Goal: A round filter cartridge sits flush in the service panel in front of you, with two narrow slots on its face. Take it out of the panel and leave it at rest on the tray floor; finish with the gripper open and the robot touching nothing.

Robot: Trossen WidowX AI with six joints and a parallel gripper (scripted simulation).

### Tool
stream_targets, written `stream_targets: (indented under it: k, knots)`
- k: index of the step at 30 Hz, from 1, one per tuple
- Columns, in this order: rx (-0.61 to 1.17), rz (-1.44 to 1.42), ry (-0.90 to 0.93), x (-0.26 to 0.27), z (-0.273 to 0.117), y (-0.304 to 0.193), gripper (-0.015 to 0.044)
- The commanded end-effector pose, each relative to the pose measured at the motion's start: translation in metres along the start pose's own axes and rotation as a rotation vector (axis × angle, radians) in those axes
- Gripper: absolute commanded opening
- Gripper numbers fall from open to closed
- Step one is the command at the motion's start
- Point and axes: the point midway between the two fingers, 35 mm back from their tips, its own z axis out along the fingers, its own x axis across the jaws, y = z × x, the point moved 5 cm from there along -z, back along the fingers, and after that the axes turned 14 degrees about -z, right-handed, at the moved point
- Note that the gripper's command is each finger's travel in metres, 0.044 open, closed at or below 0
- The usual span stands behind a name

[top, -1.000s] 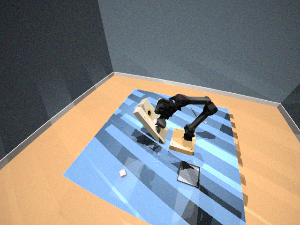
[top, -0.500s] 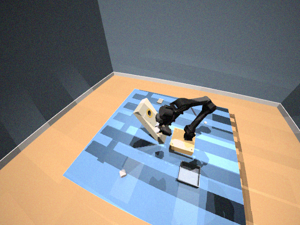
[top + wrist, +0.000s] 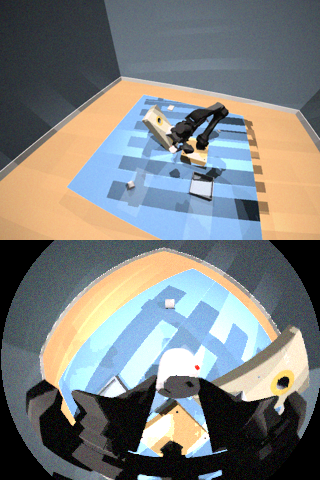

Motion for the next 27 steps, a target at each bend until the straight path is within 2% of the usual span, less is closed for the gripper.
stream_targets:
  k: [1,9,17,27]
  knots:
    - [-0.027,-0.112,0.063,0.021,-0.001,0.003,0.0000]
    - [-0.061,-0.298,0.165,0.057,-0.004,0.002,0.0000]
    - [-0.065,-0.316,0.175,0.060,-0.004,0.002,0.0000]
    - [-0.085,-0.453,0.254,0.104,0.021,-0.013,0.0000]
